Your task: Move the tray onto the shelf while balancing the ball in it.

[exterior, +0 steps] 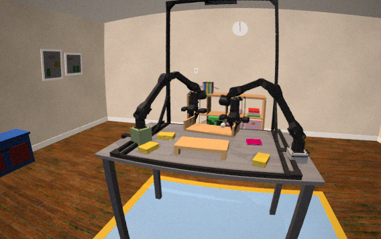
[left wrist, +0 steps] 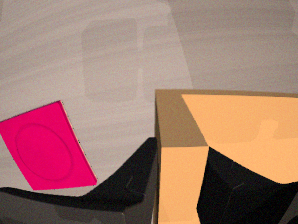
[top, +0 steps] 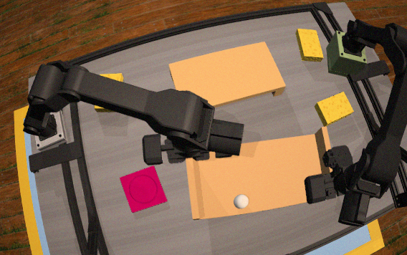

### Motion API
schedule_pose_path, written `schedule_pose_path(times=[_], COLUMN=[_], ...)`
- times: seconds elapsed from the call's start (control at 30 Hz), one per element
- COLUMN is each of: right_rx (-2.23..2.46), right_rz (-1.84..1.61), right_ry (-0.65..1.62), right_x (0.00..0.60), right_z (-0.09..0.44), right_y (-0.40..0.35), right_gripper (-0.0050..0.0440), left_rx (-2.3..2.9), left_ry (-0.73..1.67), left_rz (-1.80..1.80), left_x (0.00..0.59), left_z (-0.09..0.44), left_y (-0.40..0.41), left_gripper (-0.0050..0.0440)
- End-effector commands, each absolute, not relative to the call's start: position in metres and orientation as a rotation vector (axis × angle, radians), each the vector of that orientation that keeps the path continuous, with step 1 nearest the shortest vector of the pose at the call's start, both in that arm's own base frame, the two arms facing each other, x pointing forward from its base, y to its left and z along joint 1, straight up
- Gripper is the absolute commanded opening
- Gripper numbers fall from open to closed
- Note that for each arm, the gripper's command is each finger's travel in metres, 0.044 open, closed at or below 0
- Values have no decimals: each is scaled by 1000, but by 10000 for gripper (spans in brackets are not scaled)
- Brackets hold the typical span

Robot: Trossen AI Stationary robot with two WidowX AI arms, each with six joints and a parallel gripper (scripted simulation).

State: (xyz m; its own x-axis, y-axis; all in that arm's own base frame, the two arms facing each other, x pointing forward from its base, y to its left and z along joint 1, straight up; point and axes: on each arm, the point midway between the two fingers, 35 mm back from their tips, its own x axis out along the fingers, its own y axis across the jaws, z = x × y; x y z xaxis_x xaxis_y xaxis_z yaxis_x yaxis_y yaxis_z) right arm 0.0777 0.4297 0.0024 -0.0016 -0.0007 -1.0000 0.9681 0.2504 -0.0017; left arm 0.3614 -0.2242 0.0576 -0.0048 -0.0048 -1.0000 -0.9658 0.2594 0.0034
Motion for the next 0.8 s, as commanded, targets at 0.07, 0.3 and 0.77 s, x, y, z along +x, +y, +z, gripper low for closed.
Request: schedule_pose_path(times=[0.07,0.3,0.77], right_rx=[1033,1033,1031], right_rz=[-1015,-1015,-1016], right_ry=[1333,1333,1331], right_x=[77,77,77], right_z=[13,16,21], right_y=[432,432,432], right_gripper=[20,20,20], left_rx=[-1025,-1025,-1023], left_ry=[1337,1337,1335], left_rz=[1005,1005,1006], left_x=[361,361,361], left_z=[64,67,73], left_y=[-226,-226,-226], left_gripper=[20,20,20])
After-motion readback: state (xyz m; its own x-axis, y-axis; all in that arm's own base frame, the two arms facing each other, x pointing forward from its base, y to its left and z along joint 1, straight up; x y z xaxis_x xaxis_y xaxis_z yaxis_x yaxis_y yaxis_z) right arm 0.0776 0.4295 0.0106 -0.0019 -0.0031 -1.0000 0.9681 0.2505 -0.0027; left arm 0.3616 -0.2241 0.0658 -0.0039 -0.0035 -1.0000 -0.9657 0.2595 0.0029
